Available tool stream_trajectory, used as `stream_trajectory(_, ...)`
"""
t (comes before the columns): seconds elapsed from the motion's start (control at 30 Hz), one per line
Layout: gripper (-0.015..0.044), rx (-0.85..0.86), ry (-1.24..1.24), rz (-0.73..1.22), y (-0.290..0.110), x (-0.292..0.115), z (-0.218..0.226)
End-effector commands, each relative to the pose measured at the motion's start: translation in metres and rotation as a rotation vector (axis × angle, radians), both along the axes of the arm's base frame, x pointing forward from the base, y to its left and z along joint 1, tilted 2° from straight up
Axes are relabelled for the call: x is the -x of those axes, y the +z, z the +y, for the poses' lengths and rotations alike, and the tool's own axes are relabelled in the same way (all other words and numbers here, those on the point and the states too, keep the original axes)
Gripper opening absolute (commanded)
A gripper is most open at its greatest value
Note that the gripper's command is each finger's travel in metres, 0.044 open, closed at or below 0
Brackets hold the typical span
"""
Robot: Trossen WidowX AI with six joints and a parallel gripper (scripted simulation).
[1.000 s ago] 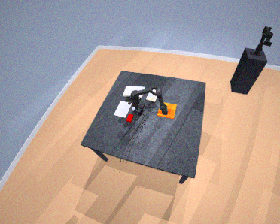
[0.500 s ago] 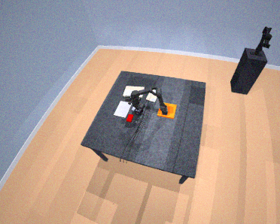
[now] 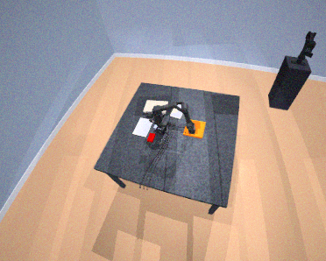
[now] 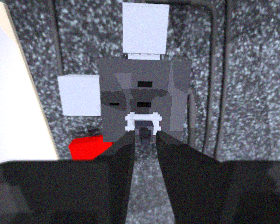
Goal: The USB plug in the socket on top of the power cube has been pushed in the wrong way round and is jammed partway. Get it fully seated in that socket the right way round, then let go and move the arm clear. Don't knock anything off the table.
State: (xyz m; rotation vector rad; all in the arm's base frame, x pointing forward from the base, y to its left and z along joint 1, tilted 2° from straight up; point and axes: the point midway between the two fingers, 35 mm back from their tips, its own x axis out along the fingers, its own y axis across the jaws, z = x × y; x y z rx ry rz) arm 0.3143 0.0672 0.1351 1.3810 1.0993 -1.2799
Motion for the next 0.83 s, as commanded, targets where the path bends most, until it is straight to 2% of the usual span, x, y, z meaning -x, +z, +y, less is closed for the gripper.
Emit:
stream_trajectory(0.0,0.0095,0.000,0.000,0.001,0.000,0.000,0.000)
stream_trajectory(0.8,0.0095,0.000,0.000,0.001,0.011,0.001,0.000)
